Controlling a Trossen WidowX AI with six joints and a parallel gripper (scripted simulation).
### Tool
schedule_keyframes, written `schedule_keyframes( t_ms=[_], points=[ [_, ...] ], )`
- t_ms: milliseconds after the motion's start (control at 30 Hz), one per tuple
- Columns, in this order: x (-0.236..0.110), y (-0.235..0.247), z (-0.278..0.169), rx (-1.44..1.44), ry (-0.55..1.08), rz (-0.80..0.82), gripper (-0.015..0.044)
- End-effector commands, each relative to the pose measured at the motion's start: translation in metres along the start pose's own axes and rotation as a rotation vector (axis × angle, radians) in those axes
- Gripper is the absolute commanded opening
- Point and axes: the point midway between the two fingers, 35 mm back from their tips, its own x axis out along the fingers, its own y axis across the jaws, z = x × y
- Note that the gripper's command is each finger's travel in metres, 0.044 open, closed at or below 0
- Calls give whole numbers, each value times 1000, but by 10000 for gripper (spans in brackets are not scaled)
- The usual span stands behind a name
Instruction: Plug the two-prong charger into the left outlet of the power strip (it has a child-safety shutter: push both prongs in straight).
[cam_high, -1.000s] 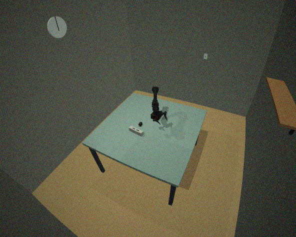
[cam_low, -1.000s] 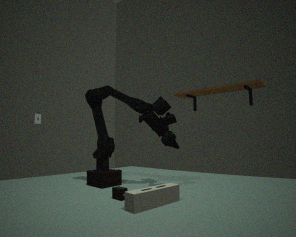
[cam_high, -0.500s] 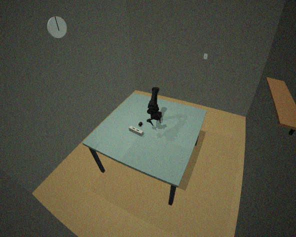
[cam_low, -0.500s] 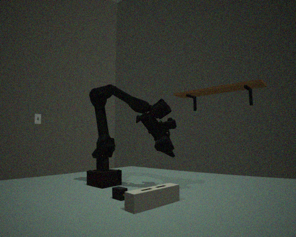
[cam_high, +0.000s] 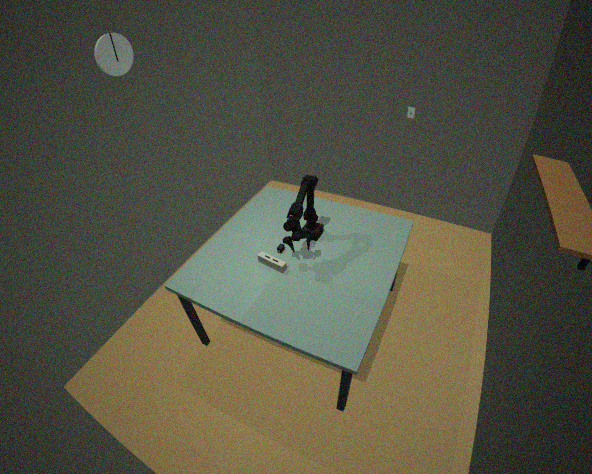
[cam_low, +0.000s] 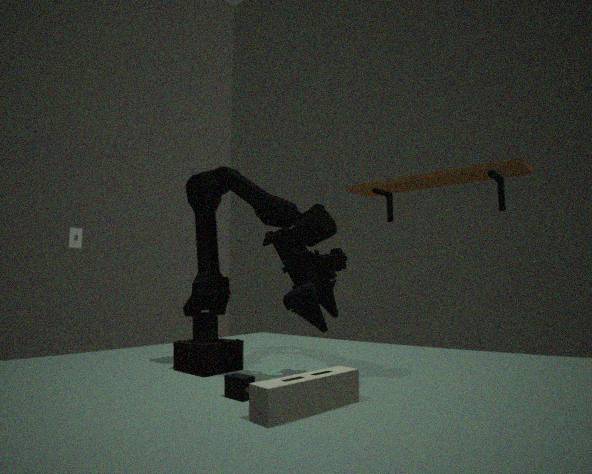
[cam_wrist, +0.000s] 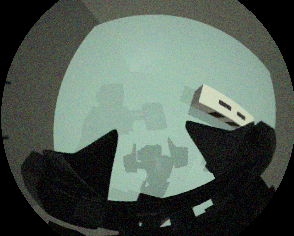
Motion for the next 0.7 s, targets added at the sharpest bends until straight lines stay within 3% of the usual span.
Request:
schedule_keyframes(
  t_ms=[0, 667],
  points=[
    [-2, -24, -6, 41, 43, -59, 440],
    [-18, -112, -62, 234, 282, -243, 440]
  ],
)
